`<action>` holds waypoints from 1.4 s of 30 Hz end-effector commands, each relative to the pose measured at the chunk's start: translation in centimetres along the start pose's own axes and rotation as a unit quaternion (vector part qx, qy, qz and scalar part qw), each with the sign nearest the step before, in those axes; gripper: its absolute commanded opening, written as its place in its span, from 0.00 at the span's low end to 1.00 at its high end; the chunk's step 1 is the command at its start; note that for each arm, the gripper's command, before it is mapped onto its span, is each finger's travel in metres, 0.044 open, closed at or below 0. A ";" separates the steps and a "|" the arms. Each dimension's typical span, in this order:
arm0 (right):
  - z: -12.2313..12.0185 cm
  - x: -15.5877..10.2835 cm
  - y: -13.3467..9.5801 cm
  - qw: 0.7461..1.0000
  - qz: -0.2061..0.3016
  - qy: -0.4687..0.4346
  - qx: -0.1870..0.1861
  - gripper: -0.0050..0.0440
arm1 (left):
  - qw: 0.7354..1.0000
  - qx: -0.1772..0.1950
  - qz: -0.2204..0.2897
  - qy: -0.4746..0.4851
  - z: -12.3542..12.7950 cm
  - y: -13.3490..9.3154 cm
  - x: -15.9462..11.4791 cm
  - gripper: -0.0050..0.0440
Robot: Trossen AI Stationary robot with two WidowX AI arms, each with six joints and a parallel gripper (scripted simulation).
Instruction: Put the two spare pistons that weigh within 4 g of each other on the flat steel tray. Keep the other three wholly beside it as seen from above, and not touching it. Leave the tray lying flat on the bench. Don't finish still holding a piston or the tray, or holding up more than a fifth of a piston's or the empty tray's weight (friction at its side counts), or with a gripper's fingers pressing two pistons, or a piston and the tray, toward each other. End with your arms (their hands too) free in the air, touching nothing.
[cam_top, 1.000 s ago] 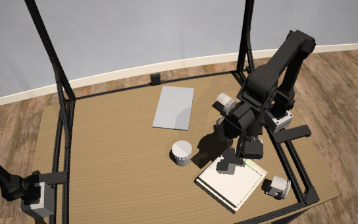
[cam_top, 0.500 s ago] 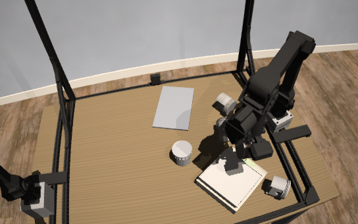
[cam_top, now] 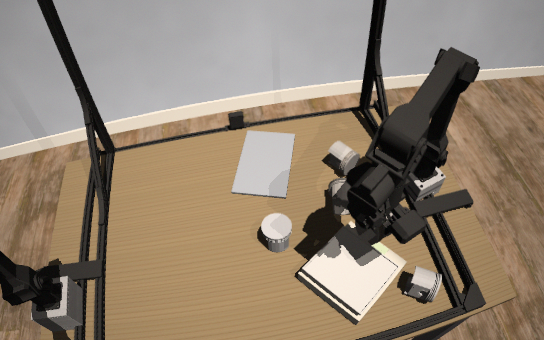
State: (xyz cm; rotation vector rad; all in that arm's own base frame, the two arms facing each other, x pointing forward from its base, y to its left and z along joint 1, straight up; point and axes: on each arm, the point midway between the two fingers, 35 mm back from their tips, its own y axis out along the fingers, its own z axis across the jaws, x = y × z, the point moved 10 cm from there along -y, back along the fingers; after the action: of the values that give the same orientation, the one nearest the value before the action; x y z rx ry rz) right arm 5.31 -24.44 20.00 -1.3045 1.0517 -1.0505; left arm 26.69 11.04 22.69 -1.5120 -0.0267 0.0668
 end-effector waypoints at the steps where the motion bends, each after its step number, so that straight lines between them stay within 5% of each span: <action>1: 0.0 0.0 0.0 1.000 0.000 -0.001 0.001 1.00 | 0.999 -0.008 -0.007 -0.047 0.3 -0.3 0.1 0.43; 10: 0.0 0.0 0.0 1.000 0.000 -0.001 0.001 1.00 | 0.990 -0.024 -0.010 -0.138 0.6 -0.3 0.0 0.43; 26: 0.0 0.0 0.0 1.000 0.000 -0.001 0.001 1.00 | 0.998 -0.022 -0.016 0.048 -5.9 -0.6 -2.6 0.43; 42: 0.0 0.0 0.0 1.000 0.000 -0.001 0.001 1.00 | 0.972 -0.020 -0.022 0.232 -12.4 -0.9 -5.2 0.43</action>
State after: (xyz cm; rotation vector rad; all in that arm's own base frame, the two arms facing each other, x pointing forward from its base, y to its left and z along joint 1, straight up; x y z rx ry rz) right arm 5.31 -24.44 20.00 -1.3045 1.0517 -1.0505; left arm 22.90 -0.66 22.90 -1.5415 0.2722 -0.2735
